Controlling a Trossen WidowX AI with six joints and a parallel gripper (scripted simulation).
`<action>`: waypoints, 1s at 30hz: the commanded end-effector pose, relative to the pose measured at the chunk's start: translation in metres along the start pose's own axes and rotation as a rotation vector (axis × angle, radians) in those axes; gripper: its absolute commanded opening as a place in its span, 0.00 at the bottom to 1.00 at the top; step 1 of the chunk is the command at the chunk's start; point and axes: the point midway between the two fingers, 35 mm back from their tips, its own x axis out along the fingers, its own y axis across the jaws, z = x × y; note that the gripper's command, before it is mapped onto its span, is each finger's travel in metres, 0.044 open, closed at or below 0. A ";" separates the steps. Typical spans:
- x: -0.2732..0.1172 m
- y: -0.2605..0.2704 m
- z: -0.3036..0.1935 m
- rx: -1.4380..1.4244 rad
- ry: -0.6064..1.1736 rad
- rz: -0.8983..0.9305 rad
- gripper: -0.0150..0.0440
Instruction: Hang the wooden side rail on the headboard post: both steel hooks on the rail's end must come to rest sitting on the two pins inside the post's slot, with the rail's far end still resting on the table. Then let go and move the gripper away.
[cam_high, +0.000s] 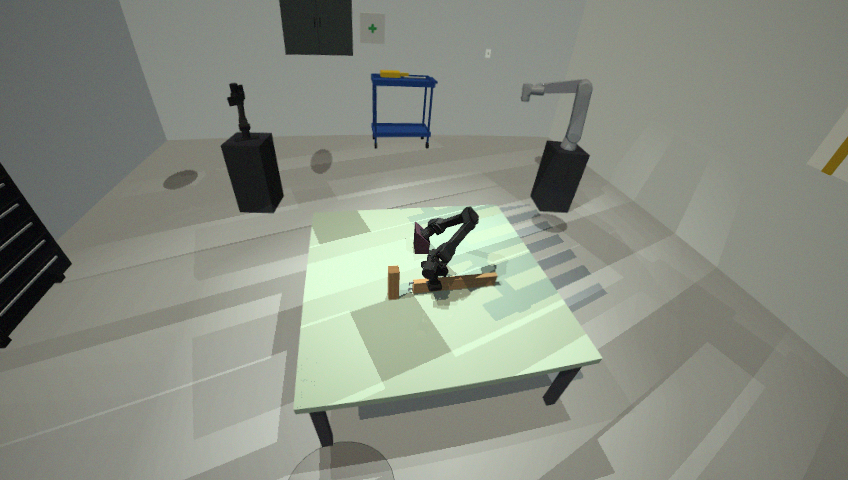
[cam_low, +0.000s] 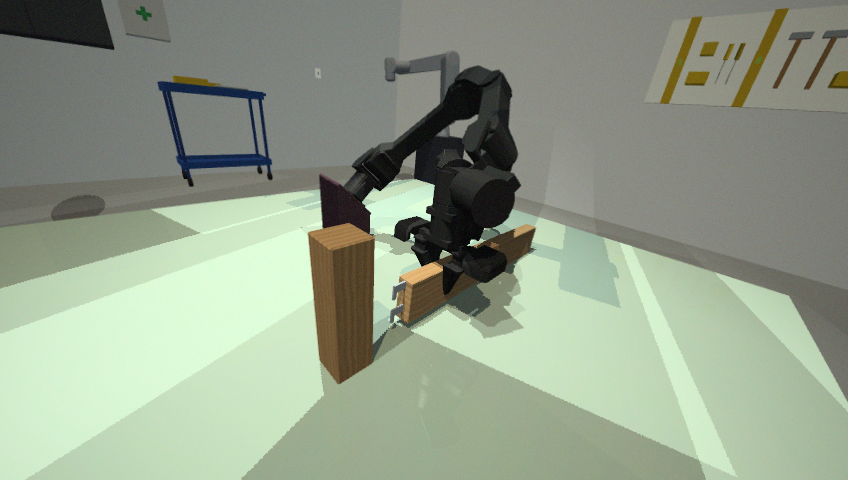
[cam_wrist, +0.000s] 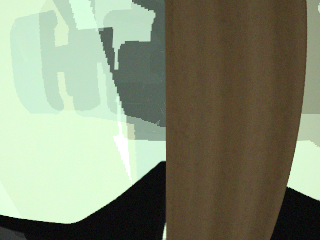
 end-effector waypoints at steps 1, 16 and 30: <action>-0.005 -0.002 -0.002 -0.003 0.004 -0.012 0.25; -0.008 -0.002 -0.002 -0.003 0.004 -0.012 0.25; -0.010 -0.002 -0.002 -0.003 0.004 -0.012 0.25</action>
